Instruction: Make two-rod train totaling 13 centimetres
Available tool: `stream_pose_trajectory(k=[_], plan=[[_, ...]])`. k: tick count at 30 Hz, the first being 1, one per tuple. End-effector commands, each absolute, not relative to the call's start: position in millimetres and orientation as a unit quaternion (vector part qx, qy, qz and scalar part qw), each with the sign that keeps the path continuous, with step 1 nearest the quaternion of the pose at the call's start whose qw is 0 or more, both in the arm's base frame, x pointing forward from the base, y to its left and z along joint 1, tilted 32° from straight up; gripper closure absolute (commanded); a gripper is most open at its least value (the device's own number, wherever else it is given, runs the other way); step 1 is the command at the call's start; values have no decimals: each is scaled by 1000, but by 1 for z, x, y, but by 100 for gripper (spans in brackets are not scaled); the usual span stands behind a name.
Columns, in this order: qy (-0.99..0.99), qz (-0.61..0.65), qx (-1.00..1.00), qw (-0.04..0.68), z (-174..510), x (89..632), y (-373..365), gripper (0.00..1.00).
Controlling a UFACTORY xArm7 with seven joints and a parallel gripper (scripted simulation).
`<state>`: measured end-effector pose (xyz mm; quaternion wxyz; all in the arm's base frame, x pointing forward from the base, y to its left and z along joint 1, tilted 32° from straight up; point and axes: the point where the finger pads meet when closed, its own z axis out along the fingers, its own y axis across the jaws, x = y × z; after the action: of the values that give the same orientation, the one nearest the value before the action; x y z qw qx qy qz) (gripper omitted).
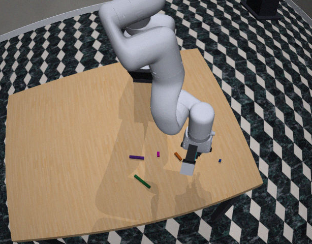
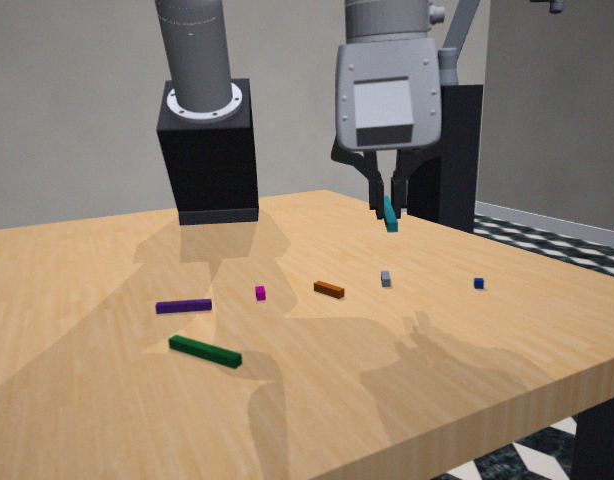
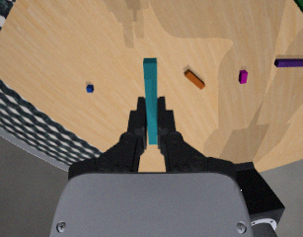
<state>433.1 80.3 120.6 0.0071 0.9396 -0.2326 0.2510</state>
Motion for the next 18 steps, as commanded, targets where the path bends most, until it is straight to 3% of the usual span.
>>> stream_pose_trajectory(k=[1, 18], plan=[[-248, 280, 927, 21, 120, 435, 82, 96], [-250, 279, 927, 24, 113, 439, 81, 96]])
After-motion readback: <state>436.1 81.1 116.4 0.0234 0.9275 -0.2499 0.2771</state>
